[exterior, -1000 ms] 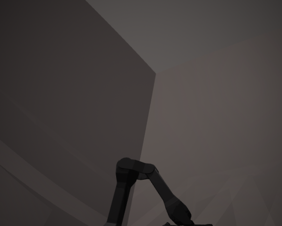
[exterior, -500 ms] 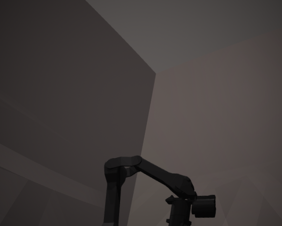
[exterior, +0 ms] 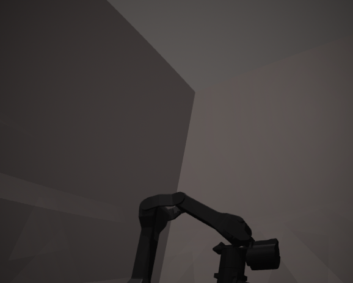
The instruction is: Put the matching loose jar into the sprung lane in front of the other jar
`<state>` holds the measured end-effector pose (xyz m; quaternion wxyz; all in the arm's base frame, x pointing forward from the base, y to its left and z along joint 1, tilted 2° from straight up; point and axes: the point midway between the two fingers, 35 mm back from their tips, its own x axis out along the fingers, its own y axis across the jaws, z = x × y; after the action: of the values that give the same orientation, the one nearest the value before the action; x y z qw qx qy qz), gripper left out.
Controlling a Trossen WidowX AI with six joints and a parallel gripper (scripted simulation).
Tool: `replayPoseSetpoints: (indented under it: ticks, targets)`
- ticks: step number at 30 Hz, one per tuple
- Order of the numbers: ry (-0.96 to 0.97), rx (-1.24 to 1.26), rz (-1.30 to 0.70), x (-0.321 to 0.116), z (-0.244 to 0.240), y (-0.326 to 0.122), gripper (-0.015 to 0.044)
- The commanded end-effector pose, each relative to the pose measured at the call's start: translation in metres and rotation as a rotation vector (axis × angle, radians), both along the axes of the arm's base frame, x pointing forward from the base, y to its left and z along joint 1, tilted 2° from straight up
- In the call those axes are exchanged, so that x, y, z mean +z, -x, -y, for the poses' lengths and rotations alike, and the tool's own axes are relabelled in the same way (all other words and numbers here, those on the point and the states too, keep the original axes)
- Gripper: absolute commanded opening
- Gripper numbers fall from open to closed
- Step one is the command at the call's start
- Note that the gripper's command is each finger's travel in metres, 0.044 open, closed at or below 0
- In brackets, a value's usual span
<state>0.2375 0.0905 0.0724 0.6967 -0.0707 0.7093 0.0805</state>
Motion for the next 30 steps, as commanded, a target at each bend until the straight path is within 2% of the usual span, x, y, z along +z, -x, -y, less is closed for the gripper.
replayPoseSetpoints:
  ticks: [1,10,22,30]
  targets:
    - [0.003,0.003,0.010,-0.008,0.012,-0.020,0.0000]
    - [0.006,0.009,0.012,-0.031,0.047,-0.055,0.0000]
    - [0.006,0.010,0.012,-0.055,0.047,-0.055,0.0000]
    - [0.006,0.010,0.012,-0.056,0.047,-0.057,0.0000]
